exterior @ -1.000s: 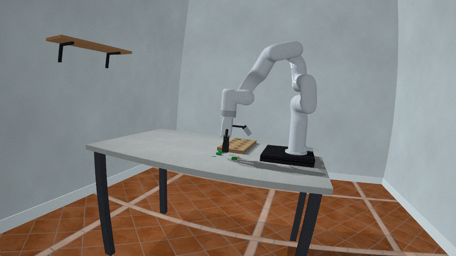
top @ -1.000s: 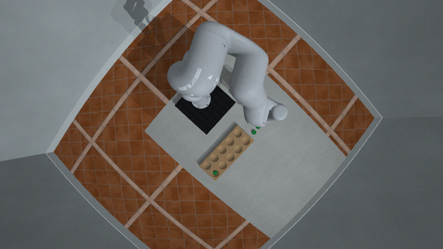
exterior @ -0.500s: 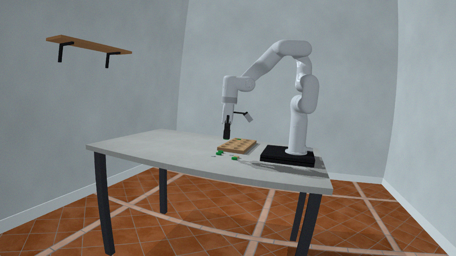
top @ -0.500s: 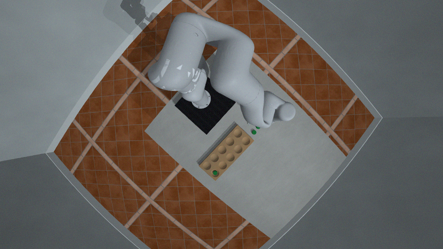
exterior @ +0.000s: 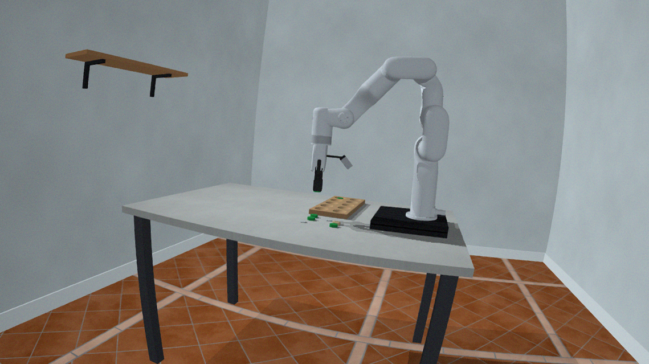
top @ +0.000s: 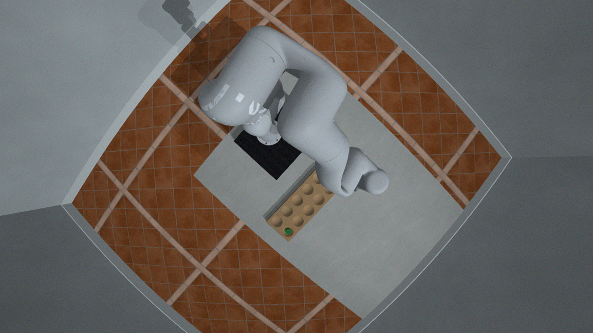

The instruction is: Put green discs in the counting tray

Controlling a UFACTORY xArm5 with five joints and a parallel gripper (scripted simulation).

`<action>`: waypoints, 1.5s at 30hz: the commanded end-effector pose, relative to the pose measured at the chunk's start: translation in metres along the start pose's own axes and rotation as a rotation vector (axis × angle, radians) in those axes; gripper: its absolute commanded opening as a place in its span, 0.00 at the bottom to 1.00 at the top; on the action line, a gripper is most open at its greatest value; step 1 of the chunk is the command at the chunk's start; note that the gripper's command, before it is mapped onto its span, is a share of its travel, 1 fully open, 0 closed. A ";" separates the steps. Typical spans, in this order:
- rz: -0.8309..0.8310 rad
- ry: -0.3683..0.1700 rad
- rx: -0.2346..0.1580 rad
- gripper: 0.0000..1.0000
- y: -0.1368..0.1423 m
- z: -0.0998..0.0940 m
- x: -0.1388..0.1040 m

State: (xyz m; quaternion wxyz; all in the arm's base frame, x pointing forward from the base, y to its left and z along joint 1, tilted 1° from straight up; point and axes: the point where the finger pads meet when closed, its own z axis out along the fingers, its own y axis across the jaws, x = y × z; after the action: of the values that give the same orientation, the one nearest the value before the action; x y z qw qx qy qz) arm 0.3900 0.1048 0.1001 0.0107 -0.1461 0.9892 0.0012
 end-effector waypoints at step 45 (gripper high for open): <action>-0.004 0.011 0.010 0.00 -0.310 -0.009 0.079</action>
State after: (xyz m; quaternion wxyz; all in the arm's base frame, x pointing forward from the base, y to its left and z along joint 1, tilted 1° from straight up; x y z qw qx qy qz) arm 0.4075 -0.1928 0.1062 0.0057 -0.1461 0.9892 -0.0038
